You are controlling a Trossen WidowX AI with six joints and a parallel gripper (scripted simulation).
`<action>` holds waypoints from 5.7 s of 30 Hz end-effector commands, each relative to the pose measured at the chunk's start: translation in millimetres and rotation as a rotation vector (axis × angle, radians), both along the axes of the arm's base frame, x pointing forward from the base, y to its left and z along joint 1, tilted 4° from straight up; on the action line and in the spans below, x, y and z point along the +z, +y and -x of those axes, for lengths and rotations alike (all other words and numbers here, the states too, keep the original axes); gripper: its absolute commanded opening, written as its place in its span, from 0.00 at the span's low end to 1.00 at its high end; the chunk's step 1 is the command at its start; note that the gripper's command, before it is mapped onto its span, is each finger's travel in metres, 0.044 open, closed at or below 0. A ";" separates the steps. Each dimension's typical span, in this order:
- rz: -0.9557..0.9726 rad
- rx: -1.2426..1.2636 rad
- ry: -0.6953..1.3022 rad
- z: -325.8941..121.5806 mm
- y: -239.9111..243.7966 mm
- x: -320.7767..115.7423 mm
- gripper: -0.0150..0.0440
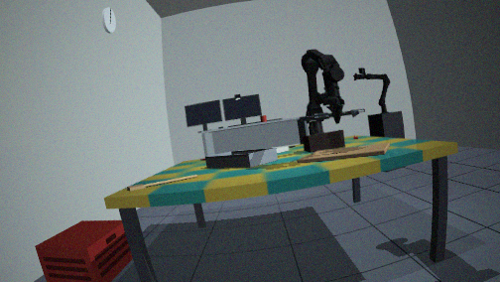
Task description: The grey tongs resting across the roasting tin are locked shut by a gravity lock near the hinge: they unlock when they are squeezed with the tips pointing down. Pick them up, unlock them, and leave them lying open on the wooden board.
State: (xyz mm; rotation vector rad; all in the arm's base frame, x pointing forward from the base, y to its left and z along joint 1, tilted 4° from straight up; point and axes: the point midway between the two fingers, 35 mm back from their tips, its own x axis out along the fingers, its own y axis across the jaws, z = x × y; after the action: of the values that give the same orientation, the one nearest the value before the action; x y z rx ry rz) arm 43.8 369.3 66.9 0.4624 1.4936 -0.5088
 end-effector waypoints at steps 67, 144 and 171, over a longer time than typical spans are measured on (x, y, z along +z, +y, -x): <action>-0.757 -0.116 0.948 11.3 -13.5 60.0 0.00; -0.003 -0.103 0.005 36.2 5.7 0.3 0.00; -0.003 -0.103 0.005 36.1 7.3 -25.1 0.00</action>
State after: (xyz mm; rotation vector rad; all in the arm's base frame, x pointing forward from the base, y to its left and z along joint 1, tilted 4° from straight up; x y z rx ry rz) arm 7.0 376.5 47.7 0.5395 1.4869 -0.5881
